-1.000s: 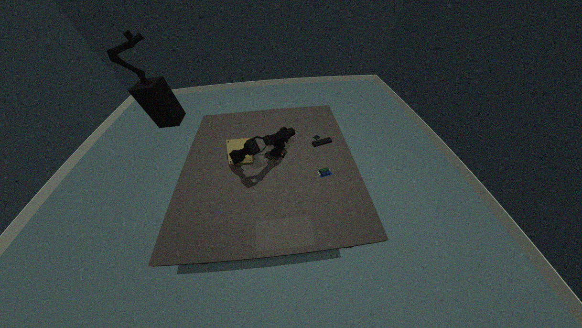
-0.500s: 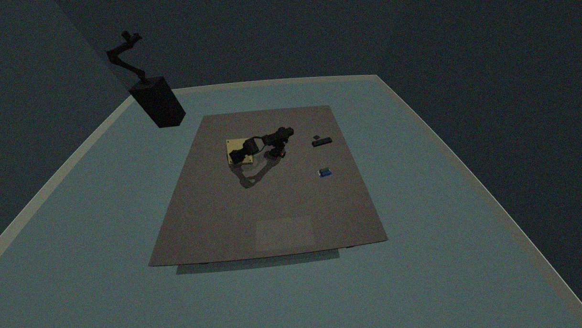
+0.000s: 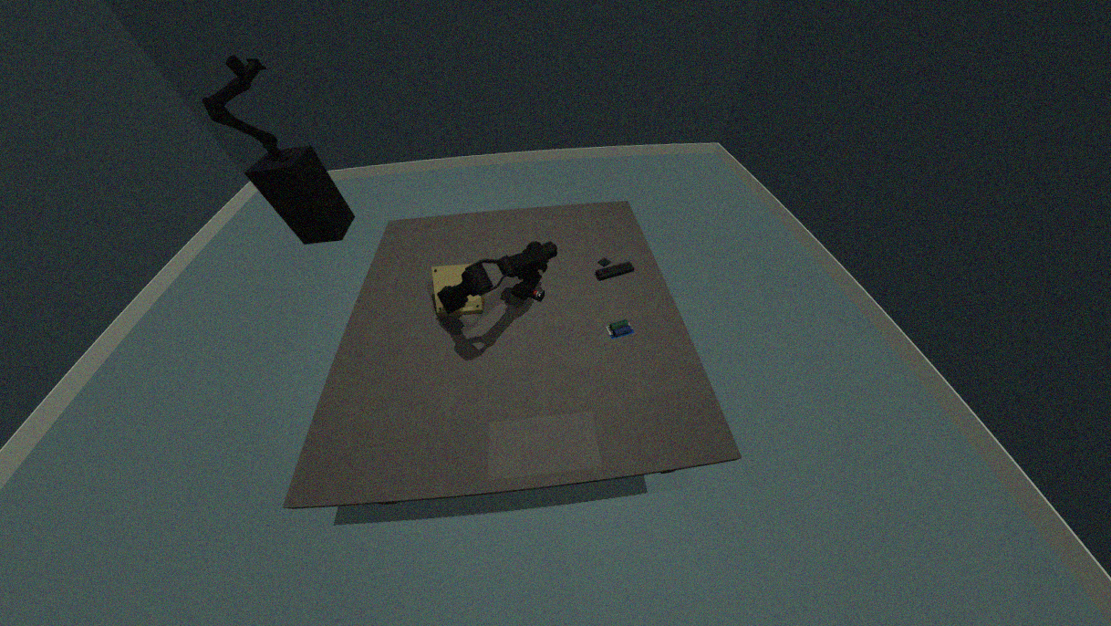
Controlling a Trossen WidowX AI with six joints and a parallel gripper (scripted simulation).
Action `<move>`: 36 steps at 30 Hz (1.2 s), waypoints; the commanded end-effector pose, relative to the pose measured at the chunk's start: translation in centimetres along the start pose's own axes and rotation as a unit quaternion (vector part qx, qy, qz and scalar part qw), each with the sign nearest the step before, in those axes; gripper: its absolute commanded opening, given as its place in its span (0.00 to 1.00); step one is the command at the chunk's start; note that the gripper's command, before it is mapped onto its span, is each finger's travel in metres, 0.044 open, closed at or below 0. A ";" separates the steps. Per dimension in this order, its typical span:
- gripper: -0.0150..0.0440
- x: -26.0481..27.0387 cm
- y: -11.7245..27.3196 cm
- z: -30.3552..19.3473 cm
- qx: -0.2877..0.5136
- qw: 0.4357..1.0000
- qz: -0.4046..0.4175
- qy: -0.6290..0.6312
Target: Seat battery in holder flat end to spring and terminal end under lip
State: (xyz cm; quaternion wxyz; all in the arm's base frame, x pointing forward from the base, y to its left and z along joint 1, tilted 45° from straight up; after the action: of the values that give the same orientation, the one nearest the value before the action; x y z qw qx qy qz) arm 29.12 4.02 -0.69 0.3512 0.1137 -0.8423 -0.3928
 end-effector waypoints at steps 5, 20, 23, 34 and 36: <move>0.39 0.1 -0.1 0.2 0.000 1.000 0.000 -0.003; 0.56 0.1 0.1 0.2 0.000 1.000 0.000 -0.002; 0.56 0.1 0.6 0.3 0.000 1.000 0.000 -0.001; 0.70 0.1 1.8 0.3 0.002 1.000 -0.001 -0.002; 0.79 0.0 2.9 0.4 0.002 1.000 -0.002 -0.005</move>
State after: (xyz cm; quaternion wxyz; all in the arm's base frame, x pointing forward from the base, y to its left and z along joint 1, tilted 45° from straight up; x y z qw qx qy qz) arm 28.92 5.18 0.48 0.3515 0.1111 -0.8438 -0.3901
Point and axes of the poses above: the point midway between the two fingers, 35 mm back from their tips, its own y axis back along the fingers, its own x axis across the jaws, z = x × y, the point moved 4 cm from there along y, back along the fingers, and after that the axes turned 15 degrees about -y, right-handed, at the moved point
